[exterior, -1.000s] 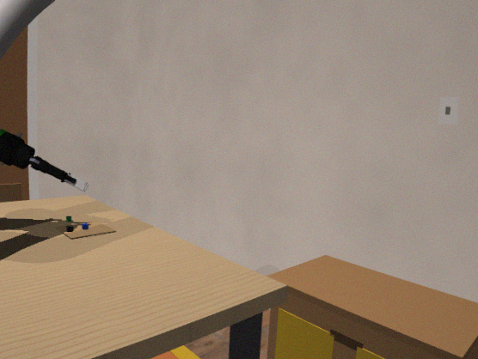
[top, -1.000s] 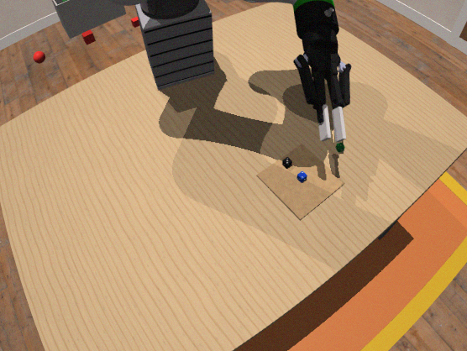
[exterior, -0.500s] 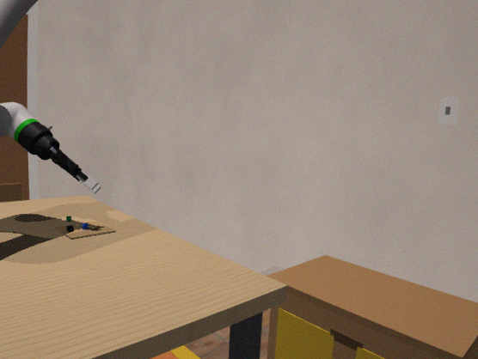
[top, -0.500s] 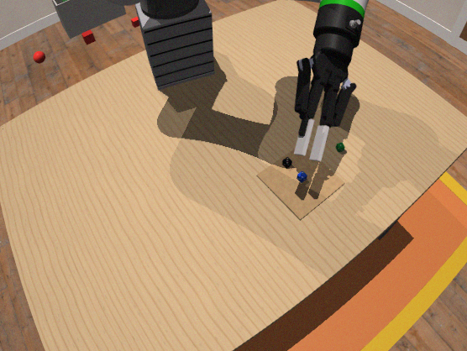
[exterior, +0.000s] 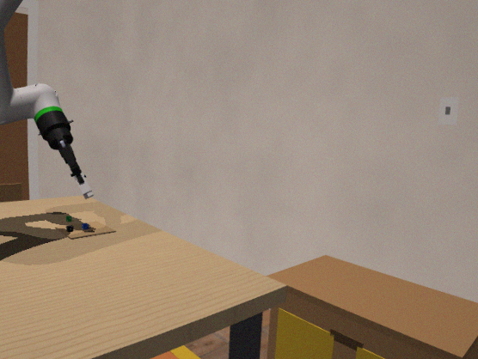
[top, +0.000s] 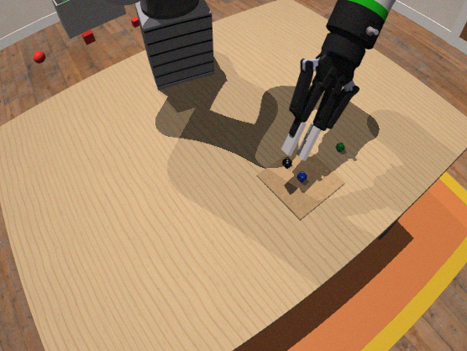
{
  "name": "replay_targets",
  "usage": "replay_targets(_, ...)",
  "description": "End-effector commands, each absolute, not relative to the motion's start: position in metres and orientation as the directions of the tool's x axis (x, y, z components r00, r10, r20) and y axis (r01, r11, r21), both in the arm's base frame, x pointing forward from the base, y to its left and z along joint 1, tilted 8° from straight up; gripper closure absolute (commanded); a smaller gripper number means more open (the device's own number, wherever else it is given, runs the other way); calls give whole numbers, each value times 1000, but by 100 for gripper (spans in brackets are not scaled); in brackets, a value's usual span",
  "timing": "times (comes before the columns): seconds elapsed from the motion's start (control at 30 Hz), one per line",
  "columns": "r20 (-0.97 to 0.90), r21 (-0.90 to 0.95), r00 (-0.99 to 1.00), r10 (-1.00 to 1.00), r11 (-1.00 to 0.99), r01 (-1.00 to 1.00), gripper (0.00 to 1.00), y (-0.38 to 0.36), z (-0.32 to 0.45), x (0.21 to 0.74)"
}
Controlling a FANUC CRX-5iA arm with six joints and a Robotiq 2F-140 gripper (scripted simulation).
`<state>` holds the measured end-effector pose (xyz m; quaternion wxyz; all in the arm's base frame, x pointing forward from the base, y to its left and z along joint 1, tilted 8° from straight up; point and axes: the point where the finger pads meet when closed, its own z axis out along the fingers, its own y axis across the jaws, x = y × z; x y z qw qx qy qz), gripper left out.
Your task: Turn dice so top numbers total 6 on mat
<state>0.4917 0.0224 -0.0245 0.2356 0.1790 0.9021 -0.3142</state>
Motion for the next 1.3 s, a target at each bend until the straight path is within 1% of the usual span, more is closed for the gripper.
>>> replay_targets(0.0,-398,-465,-886,240,779,420,81,34,-30,485)
replay_targets(0.13,-344,-430,-904,254,813,392,81,45,-33,483)
replay_targets(0.37,-226,-300,-940,254,900,316,81,86,-34,482)
replay_targets(0.4,-202,-257,-948,247,920,294,81,98,-32,483)
replay_targets(0.5,-200,-253,-948,246,922,293,81,99,-32,484)
replay_targets(0.6,-155,-129,-965,213,964,233,81,136,-25,488)
replay_targets(0.77,-139,-31,-974,179,982,185,81,165,-15,494)
replay_targets(0.93,-138,-6,-976,170,985,173,81,172,-12,496)
replay_targets(0.97,-138,-6,-976,170,985,173,0,172,-12,496)
replay_targets(1.27,-138,-6,-976,170,985,173,0,172,-12,496)
